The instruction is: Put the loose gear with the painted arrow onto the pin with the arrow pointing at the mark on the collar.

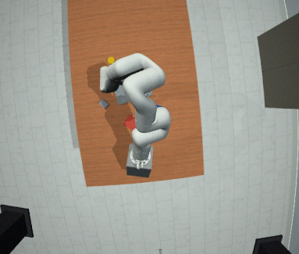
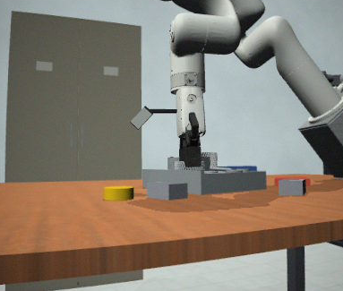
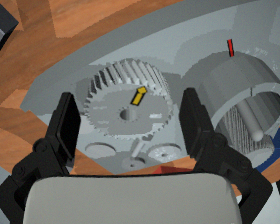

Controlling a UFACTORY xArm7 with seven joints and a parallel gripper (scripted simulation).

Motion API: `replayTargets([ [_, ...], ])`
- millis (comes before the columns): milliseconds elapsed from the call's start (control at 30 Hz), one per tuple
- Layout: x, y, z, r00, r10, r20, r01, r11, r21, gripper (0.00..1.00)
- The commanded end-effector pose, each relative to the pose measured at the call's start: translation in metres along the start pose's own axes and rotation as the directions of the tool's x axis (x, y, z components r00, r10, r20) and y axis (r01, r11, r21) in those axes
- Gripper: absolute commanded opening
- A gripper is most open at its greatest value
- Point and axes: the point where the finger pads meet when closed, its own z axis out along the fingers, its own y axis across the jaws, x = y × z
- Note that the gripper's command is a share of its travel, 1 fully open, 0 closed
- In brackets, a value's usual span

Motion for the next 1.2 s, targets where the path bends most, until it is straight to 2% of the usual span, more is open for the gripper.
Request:
replayTargets([
  [0,0.0009,-0.0008,0.0022,1.000,0.000,-0.004,0.000,1.000,0.001,0.93],
  [967,0.0009,-0.0008,0.0071,1.000,0.000,-0.004,0.000,1.000,0.001,0.93],
  [1000,0.0009,-0.0008,0.0071,1.000,0.000,-0.004,0.000,1.000,0.001,0.00],
  [1167,0.0009,-0.0008,0.0071,1.000,0.000,-0.004,0.000,1.000,0.001,0.00],
])
